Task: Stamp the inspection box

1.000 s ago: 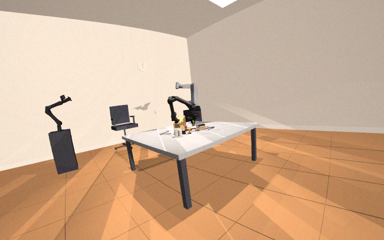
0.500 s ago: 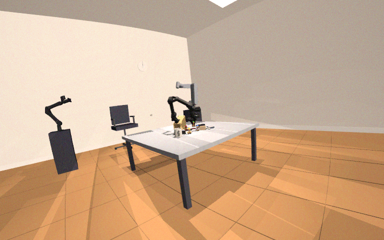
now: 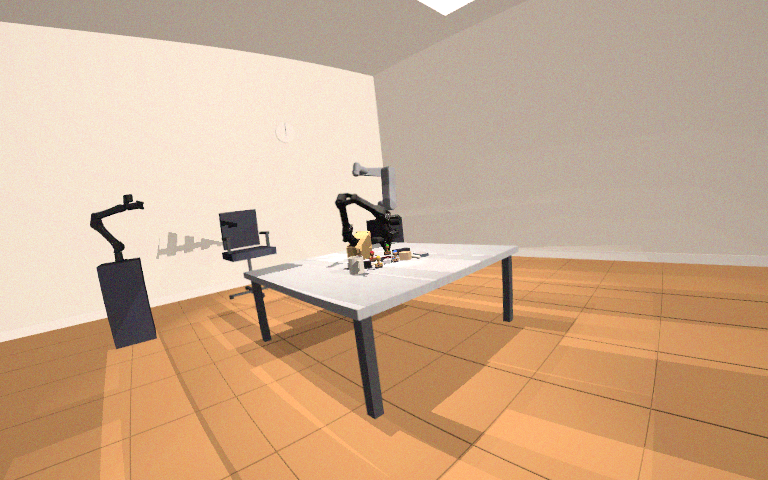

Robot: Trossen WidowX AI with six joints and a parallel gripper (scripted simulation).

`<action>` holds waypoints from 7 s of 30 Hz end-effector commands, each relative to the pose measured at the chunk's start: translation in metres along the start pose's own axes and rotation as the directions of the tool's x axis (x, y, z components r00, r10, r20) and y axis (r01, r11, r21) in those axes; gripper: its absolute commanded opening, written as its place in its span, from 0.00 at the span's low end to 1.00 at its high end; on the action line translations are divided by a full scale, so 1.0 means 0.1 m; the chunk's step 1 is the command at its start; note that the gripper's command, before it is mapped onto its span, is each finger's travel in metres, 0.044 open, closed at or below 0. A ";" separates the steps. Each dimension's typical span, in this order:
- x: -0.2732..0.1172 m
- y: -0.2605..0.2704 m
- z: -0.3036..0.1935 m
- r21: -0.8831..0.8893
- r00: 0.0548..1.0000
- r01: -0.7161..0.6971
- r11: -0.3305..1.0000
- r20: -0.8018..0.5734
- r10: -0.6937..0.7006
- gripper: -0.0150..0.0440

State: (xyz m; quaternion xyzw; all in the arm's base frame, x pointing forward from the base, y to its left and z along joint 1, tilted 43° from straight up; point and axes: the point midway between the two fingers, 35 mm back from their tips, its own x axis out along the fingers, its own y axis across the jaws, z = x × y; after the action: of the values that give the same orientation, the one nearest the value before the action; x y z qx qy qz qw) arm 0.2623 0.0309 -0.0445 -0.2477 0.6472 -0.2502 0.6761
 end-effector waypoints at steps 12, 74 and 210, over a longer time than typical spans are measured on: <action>0.10 -0.01 -0.01 -0.007 1.000 0.006 1.000 0.001 -0.006 0.25; 0.19 -0.02 -0.02 0.002 1.000 0.007 1.000 0.002 -0.007 0.25; -0.34 -1.29 0.46 0.980 1.000 -0.013 0.198 0.017 -0.017 0.25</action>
State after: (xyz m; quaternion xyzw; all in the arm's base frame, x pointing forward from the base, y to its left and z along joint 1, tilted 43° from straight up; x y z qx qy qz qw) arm 0.3044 -0.0418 0.0695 0.2364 0.3337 -0.6017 0.6861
